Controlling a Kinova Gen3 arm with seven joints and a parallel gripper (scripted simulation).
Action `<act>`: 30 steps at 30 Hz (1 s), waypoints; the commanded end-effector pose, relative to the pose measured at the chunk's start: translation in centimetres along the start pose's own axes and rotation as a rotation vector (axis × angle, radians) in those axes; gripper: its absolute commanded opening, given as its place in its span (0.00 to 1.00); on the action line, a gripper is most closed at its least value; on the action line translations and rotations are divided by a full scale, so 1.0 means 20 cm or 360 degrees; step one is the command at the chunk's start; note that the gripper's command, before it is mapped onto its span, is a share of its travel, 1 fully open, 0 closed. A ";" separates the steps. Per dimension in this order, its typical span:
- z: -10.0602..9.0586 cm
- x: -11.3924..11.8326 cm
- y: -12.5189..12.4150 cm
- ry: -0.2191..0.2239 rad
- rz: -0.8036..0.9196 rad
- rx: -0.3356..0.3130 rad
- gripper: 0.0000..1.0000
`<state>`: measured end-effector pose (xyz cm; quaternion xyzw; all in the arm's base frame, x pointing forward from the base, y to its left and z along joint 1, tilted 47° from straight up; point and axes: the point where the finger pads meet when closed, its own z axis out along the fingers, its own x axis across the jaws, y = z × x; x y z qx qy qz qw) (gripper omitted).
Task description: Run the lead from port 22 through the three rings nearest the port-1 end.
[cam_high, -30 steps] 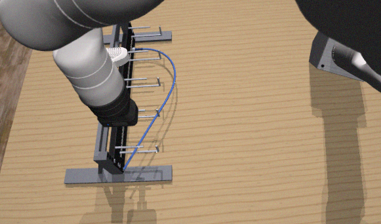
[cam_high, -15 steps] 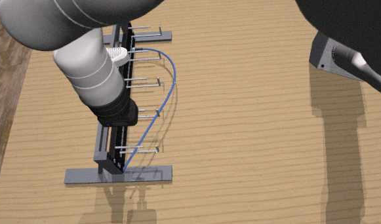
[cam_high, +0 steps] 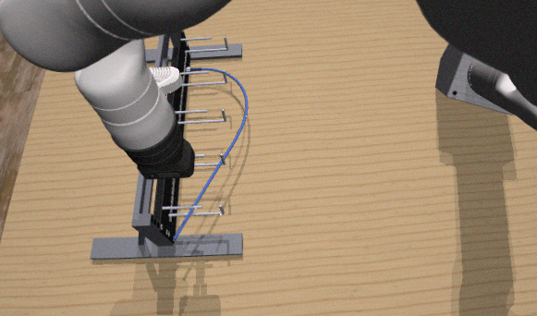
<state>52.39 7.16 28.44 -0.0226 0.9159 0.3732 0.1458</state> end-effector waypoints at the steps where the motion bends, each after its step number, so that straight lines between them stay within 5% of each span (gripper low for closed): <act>1: 0.00 0.00 0.00 -0.0003 0.0000 0.0001 0.00; 16: 0.00 0.01 -0.05 -0.0003 -0.0007 0.0005 0.00; 24: 0.00 0.07 -0.30 0.0000 -0.0042 0.0018 0.00; 30: -0.01 0.21 -0.64 0.0003 -0.0097 0.0023 0.00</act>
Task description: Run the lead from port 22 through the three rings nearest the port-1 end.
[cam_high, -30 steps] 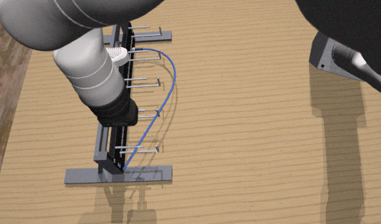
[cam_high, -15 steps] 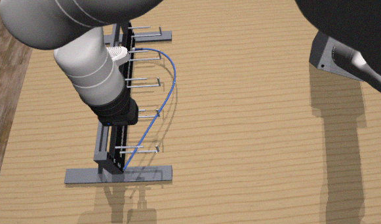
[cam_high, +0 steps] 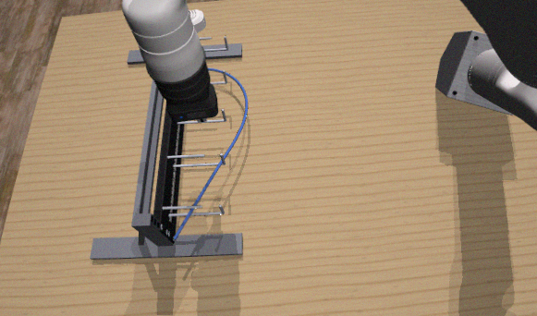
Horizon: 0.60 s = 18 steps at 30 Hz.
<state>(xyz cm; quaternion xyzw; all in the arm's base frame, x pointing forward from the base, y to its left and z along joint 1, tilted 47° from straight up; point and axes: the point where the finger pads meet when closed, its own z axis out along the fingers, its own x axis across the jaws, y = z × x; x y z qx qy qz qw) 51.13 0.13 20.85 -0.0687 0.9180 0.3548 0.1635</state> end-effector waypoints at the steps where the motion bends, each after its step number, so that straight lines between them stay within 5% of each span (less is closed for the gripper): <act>1: 0.00 0.11 -0.18 -0.0002 0.0057 -0.0013 0.00; 9: 0.01 0.35 -0.47 -0.0007 -0.0009 -0.0029 0.00; 18: 0.01 0.41 -0.52 -0.0009 -0.0024 -0.0035 0.00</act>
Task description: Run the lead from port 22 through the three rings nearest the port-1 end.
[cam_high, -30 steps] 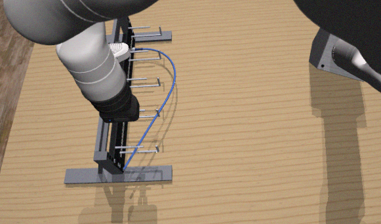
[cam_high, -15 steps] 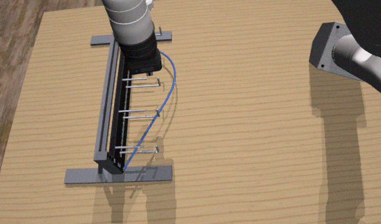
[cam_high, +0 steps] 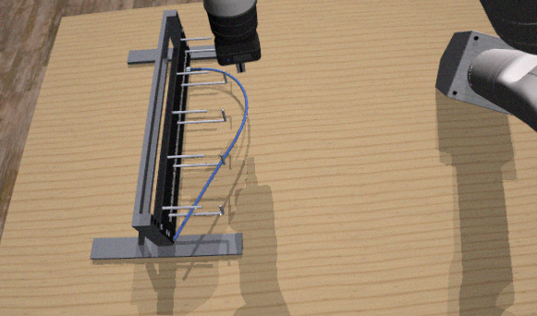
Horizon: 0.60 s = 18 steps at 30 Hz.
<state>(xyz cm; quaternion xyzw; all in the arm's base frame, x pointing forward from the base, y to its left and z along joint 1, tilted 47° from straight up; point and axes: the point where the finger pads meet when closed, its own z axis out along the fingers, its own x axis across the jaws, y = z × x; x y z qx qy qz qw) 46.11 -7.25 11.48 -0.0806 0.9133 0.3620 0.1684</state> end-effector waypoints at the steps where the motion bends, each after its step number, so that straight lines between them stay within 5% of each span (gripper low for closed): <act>1: 0.00 0.01 -0.01 -0.0005 0.0013 -0.0003 0.00; 2: 0.00 0.01 -0.01 -0.0005 0.0013 -0.0003 0.67; 18: 0.00 0.01 -0.01 -0.0005 0.0013 -0.0003 0.67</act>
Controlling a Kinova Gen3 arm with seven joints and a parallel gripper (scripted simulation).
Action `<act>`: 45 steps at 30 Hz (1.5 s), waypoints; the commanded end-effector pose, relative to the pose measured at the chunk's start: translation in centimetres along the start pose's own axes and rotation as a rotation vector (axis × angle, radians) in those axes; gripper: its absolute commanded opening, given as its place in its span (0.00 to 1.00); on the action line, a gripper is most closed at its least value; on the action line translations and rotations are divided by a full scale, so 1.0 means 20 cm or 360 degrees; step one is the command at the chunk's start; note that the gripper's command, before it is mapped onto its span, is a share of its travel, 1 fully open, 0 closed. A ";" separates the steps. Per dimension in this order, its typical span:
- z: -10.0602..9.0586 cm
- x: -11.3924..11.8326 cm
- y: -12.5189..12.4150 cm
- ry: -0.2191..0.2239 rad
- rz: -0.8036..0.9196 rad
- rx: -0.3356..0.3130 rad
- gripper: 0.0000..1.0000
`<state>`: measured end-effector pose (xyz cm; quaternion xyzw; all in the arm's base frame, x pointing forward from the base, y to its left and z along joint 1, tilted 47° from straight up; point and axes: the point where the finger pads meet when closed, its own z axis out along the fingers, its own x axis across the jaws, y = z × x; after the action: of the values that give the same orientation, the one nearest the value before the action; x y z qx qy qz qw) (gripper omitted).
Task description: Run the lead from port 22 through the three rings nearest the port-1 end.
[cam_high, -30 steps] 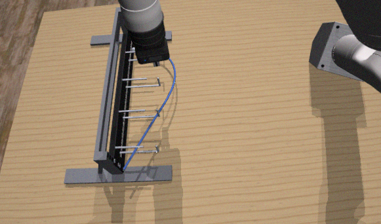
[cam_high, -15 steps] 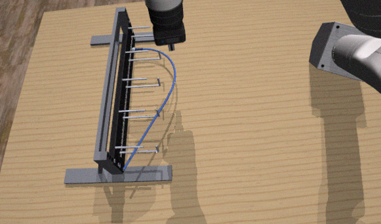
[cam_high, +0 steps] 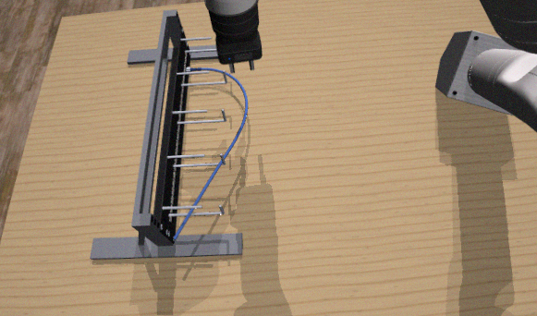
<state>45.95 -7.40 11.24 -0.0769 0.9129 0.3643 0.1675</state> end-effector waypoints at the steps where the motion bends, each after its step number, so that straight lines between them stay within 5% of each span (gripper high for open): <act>1: 0.00 0.00 0.00 -0.0002 0.0000 0.0002 0.67; 28: 0.01 0.00 0.00 -0.0003 0.0000 0.0003 0.67; 45: 0.14 0.00 0.00 -0.0003 0.0000 0.0003 0.67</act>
<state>46.76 -5.85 9.56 -0.0758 0.9135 0.3616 0.1704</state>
